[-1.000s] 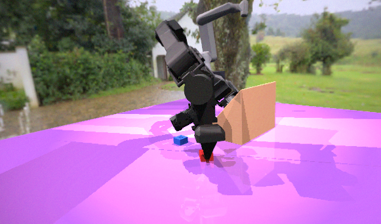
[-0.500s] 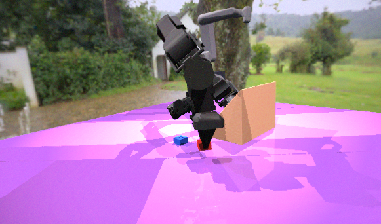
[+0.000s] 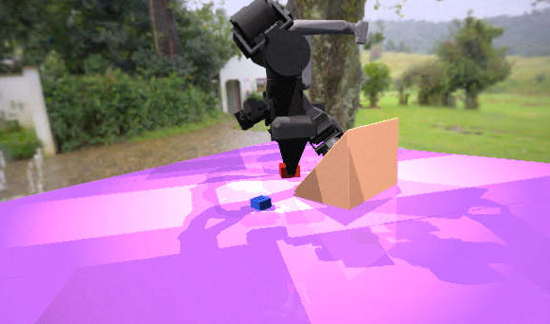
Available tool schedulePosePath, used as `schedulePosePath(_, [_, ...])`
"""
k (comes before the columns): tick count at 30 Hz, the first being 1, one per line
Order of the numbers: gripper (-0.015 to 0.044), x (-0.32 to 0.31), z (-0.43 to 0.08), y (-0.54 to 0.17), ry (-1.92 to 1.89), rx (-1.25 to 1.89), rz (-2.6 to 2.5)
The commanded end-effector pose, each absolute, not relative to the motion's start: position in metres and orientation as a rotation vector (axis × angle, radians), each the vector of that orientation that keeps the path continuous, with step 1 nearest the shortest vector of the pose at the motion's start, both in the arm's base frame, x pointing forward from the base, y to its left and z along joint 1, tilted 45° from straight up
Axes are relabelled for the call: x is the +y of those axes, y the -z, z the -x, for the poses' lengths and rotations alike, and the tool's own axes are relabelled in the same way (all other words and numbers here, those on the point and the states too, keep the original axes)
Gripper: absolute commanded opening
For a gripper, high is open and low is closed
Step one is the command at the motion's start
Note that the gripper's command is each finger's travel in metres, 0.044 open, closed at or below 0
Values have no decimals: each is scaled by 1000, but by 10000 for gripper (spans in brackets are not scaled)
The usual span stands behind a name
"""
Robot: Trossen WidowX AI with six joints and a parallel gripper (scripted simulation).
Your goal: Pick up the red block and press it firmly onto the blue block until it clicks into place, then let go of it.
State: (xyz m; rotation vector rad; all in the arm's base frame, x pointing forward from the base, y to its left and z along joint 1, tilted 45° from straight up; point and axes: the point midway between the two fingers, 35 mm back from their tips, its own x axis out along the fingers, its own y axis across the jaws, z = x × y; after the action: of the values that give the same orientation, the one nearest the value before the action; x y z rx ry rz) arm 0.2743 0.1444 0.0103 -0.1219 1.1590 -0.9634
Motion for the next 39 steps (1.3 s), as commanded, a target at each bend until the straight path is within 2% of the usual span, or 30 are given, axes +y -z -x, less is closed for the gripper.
schedulePosePath(1, [0, 155, -272, -25, 961, 1157, 111])
schedulePosePath(6, [0, 153, -272, -27, 953, 1164, 122])
schedulePosePath(39, [0, 19, -242, -70, 560, 1432, 635])
